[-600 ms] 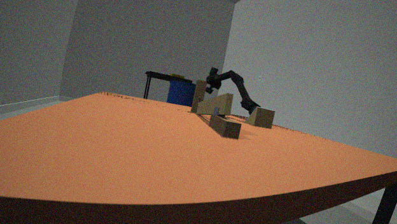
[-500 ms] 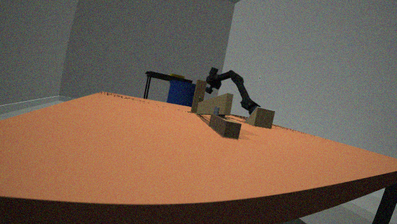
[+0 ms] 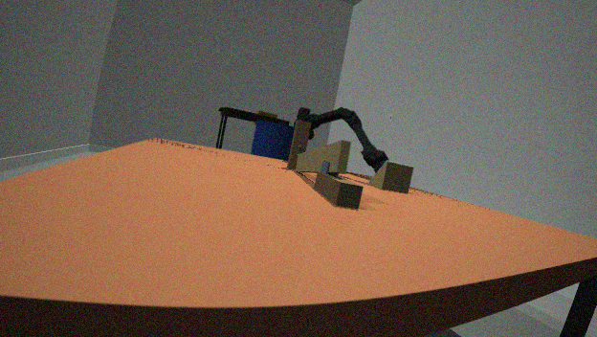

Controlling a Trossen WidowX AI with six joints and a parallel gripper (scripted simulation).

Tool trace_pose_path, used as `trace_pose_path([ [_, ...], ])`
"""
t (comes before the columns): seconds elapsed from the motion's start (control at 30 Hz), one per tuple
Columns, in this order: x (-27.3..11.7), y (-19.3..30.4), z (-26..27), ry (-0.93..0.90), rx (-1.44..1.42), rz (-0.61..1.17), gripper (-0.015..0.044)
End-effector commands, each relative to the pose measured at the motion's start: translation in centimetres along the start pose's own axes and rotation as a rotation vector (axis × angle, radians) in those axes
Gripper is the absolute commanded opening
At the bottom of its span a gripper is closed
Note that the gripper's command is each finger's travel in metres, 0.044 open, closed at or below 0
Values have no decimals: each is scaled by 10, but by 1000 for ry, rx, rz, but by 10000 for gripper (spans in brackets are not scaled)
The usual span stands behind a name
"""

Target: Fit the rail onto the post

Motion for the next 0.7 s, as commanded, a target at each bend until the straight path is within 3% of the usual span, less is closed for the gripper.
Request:
trace_pose_path([
  [0.0, -25, 52, -27, 61, -276, 175, 440],
  [0.33, -107, 138, -79, 54, -862, 556, 440],
  [0.67, -212, 192, -136, -59, -1366, 893, 440],
])
Point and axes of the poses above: the point midway between the two fingers, 35 mm back from their tips, its own x axis out along the fingers, its own z axis across the jaws, y = z × x, the point moved 7 cm from there along -x, back along the fingers, and after that the axes turned 12 degrees about -x, right-handed, at the moved point
